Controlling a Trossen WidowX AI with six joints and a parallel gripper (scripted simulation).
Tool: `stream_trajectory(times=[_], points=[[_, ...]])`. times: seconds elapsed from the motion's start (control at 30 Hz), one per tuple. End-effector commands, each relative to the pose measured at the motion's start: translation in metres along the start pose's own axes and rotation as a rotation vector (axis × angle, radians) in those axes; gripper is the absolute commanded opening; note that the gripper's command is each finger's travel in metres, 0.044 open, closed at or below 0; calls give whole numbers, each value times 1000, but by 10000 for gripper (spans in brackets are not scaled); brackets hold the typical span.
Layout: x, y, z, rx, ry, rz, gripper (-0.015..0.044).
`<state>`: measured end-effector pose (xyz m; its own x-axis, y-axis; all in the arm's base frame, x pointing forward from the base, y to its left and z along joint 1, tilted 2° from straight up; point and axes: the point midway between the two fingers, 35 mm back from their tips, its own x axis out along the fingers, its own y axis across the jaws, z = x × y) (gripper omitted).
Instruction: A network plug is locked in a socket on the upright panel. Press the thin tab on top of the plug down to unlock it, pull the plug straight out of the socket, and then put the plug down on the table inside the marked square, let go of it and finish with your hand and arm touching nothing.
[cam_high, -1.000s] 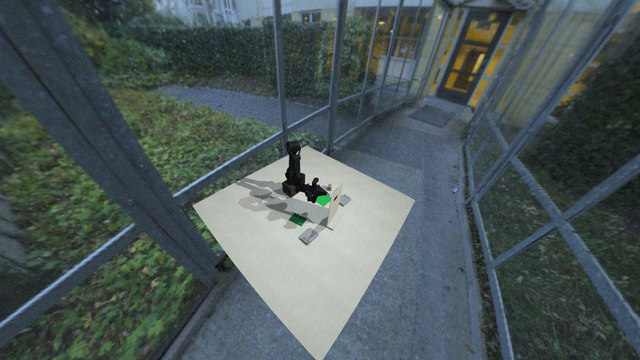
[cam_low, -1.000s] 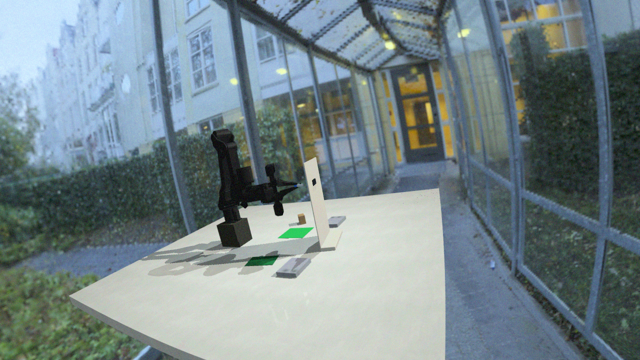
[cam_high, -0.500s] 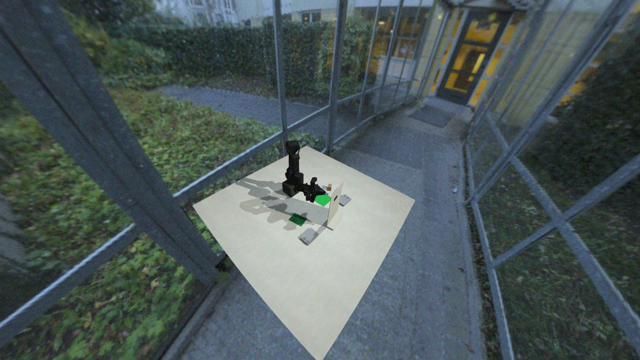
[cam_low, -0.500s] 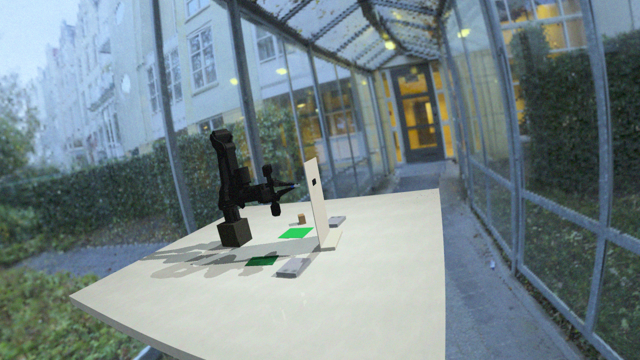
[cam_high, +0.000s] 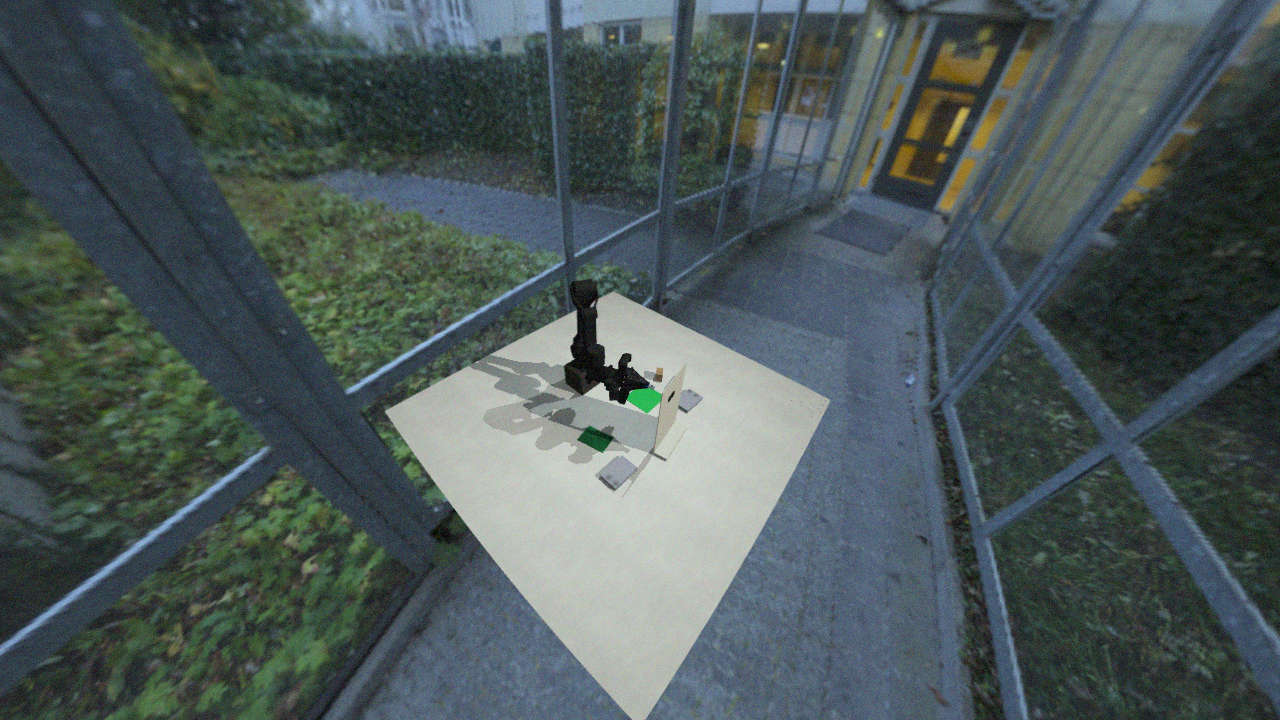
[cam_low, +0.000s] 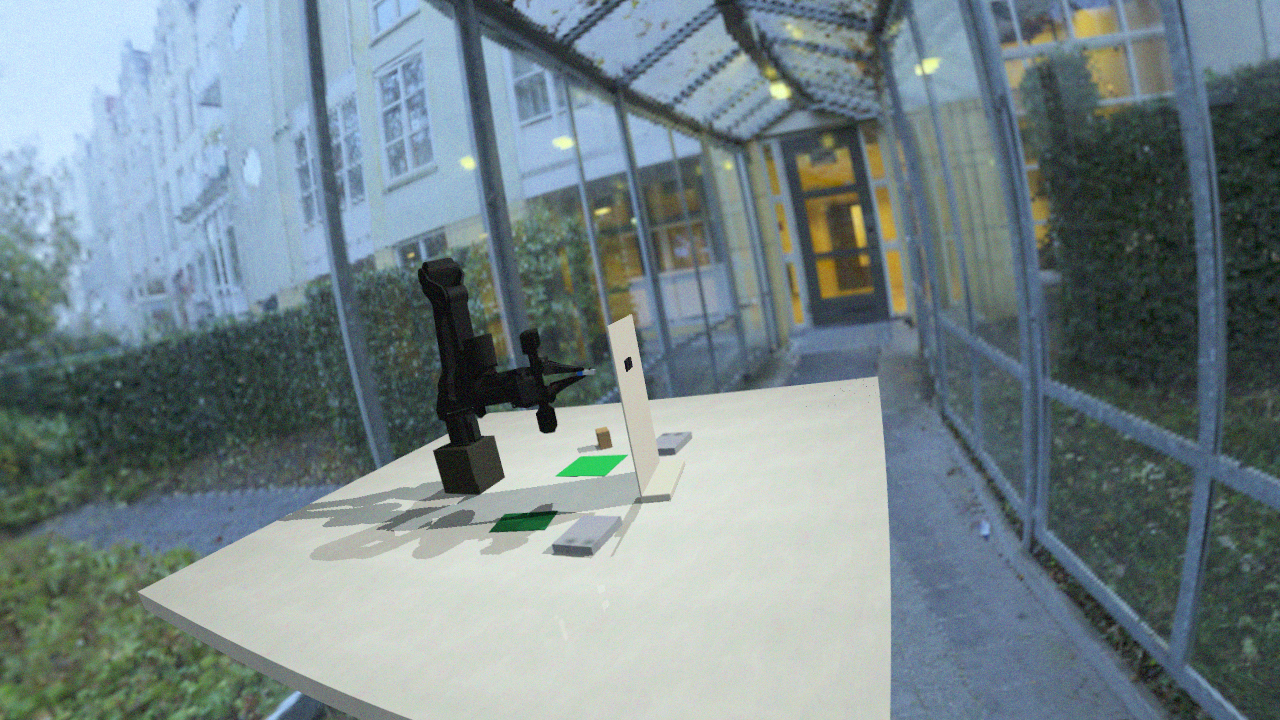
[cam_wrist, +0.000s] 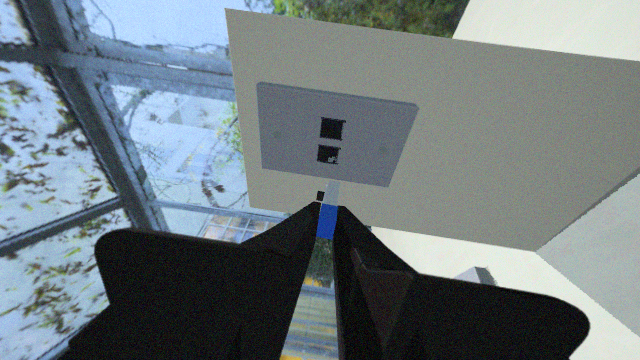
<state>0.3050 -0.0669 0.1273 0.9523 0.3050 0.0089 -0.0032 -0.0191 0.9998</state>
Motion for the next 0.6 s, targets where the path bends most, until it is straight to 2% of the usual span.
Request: stream_trajectory(times=[0.0,0.57], points=[[0,4,0,-2,0,1,0],[-6,28,0,-2,1,2,0]])
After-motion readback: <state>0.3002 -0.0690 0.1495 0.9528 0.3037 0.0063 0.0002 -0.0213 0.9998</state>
